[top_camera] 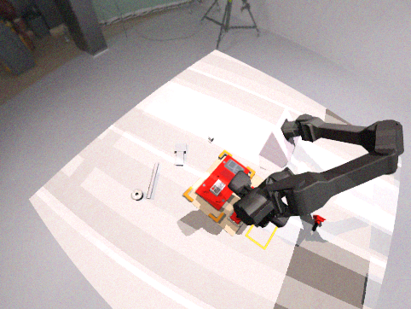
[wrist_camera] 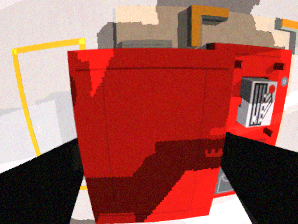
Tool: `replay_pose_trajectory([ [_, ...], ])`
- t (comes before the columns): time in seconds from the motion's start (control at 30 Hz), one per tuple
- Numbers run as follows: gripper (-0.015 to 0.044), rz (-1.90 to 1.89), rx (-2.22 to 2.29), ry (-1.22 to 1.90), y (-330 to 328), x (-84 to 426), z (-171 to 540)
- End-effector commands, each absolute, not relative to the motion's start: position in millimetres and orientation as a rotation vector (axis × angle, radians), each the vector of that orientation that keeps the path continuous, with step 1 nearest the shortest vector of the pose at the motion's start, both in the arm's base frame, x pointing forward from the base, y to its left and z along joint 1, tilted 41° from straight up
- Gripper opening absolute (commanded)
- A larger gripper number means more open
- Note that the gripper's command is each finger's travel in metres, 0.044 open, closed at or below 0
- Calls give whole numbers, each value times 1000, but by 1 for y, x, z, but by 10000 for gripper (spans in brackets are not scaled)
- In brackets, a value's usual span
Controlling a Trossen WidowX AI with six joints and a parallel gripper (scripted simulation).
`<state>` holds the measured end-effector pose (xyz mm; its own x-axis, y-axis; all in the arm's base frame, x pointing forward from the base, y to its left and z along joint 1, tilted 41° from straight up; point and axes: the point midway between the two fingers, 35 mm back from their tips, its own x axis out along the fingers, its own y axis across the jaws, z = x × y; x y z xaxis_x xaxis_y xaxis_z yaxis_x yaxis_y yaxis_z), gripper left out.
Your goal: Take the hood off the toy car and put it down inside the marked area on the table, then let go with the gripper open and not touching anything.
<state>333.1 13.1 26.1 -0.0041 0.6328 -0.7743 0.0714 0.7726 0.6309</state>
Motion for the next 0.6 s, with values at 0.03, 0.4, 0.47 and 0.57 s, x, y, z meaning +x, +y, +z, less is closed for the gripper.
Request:
replay_pose_trajectory([
  [0.03, 0, 487, 595, 1523, 28, 330, 42],
  [0.4, 0, 502, 597, 1519, 65, 318, 74],
  [0.47, 0, 505, 598, 1518, 71, 315, 79],
  [0.57, 0, 511, 599, 1517, 80, 310, 87],
])
